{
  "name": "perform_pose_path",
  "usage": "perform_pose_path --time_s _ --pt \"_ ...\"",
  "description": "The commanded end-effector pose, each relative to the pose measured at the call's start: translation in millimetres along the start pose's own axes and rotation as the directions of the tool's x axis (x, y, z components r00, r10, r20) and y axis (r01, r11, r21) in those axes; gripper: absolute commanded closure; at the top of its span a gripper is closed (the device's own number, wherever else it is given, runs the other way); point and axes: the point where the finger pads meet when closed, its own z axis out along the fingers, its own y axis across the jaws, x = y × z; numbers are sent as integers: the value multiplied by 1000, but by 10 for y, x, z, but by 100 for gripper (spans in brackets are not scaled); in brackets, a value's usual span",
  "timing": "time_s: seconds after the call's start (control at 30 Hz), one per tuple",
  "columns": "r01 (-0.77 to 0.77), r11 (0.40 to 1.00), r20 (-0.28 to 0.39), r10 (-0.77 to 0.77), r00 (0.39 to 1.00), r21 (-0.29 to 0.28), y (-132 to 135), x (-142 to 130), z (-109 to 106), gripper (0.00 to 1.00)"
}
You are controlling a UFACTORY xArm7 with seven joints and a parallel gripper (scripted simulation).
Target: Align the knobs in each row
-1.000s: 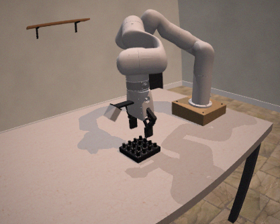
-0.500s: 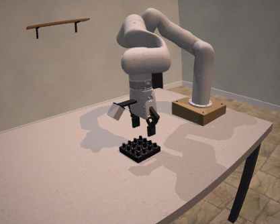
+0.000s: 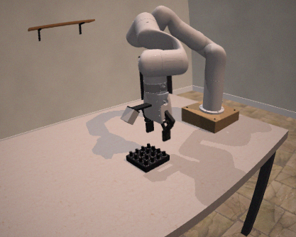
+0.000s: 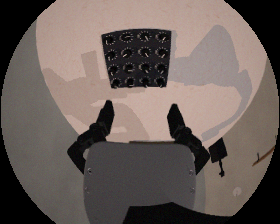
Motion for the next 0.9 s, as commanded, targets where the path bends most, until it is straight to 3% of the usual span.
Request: perform_pose_path --time_s 0.0,0.87 --pt "0 1000 -4 0 1000 1 0 -37 -13 0" --pt "0 1000 -4 0 1000 1 6 -106 -12 0"
